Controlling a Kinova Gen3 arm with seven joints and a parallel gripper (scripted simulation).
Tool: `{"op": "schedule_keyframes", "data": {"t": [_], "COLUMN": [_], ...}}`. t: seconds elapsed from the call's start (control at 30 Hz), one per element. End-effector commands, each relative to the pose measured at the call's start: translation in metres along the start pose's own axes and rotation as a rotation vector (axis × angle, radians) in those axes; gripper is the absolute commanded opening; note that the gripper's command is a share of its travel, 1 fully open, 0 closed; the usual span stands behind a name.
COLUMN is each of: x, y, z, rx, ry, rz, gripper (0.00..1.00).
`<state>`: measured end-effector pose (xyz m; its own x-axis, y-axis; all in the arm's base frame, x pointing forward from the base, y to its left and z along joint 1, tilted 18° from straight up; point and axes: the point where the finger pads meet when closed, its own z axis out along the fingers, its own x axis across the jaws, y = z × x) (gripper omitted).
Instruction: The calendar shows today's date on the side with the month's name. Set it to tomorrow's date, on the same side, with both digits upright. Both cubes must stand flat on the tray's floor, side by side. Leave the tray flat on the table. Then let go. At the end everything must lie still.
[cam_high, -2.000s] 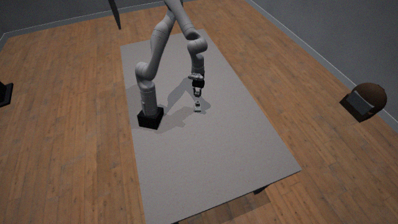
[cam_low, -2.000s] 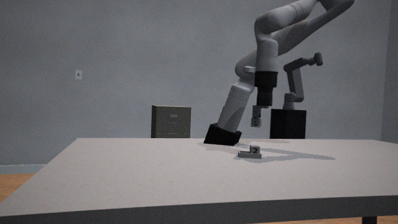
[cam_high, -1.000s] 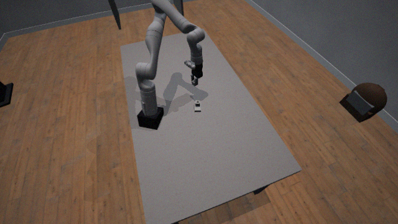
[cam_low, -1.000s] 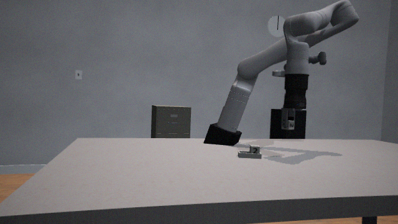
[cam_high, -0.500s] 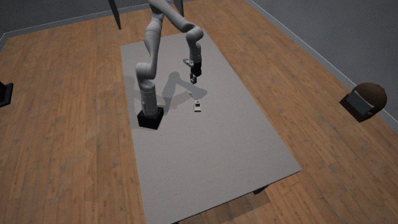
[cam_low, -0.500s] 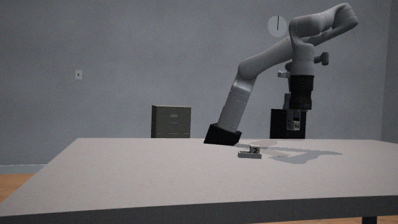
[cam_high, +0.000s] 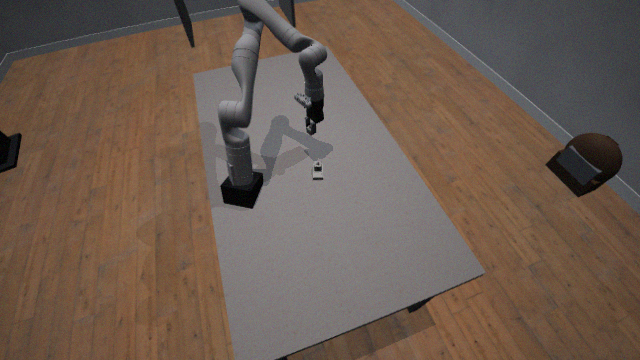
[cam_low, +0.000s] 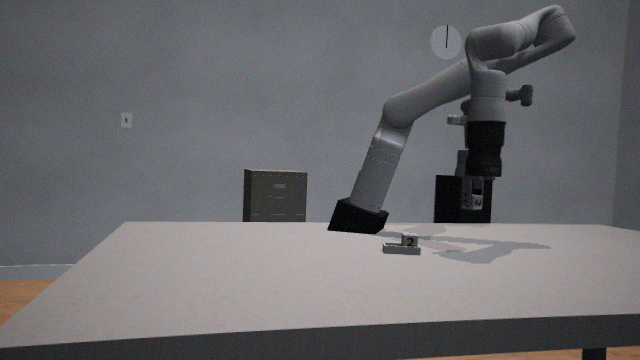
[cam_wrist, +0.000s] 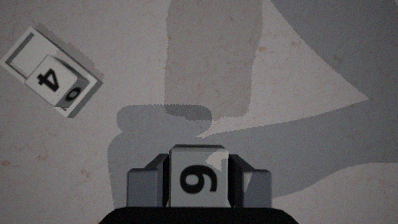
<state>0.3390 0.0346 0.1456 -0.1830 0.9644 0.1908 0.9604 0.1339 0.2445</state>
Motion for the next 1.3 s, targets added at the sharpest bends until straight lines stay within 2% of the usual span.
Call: {"op": "schedule_keyframes", "data": {"t": [0.0, 0.27, 0.7, 0.77, 0.93, 1.27], "x": [0.000, 0.000, 0.000, 0.000, 0.000, 0.001], "y": [0.000, 0.000, 0.002, 0.002, 0.002, 0.002], "z": [0.000, 0.010, 0.068, 0.068, 0.085, 0.095], "rx": [-0.001, -0.001, -0.001, -0.001, -0.001, -0.001], "ry": [0.000, 0.000, 0.000, 0.000, 0.000, 0.000], "rz": [0.000, 0.001, 0.001, 0.001, 0.001, 0.001], "gripper": [0.60, 0.60, 0.60, 0.60, 0.60, 0.60]}}
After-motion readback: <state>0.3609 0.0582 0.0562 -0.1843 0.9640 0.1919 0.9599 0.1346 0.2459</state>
